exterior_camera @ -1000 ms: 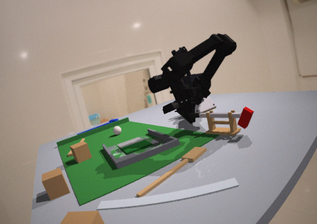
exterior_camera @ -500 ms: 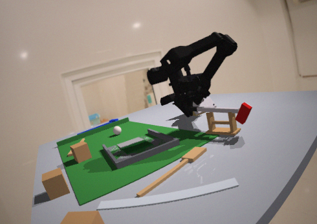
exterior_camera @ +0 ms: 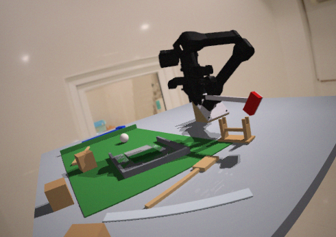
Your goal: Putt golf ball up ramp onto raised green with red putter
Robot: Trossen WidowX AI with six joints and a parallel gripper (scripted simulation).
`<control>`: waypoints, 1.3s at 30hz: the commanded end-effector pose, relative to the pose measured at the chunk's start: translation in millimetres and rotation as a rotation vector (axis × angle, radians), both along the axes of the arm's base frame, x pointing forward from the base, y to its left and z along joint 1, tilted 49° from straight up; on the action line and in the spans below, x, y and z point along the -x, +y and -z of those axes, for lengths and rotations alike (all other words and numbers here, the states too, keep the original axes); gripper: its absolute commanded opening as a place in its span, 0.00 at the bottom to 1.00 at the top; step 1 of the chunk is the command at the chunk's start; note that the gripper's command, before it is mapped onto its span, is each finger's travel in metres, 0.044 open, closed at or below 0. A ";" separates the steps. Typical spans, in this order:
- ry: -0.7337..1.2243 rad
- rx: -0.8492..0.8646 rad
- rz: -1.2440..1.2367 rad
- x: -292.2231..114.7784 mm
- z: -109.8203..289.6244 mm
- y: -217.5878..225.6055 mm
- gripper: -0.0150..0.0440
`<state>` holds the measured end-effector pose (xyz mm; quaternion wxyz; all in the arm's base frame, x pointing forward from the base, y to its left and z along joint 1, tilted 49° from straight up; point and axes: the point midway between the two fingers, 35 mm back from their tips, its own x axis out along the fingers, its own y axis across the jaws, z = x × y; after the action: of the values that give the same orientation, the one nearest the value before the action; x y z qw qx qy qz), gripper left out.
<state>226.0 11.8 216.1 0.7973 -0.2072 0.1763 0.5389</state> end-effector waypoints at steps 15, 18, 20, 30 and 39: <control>0.334 -0.038 0.234 -23.4 49.1 -73.7 0.25; 0.397 -0.049 0.279 -24.7 59.8 -88.6 0.25; 0.439 -0.057 0.309 -25.0 67.1 -98.4 0.25; 0.643 -0.098 0.461 -19.0 105.2 -145.4 0.25; 0.814 -0.138 0.593 -4.9 139.2 -182.2 0.25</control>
<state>237.1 -154.3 91.5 0.8012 0.0987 0.4672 0.3607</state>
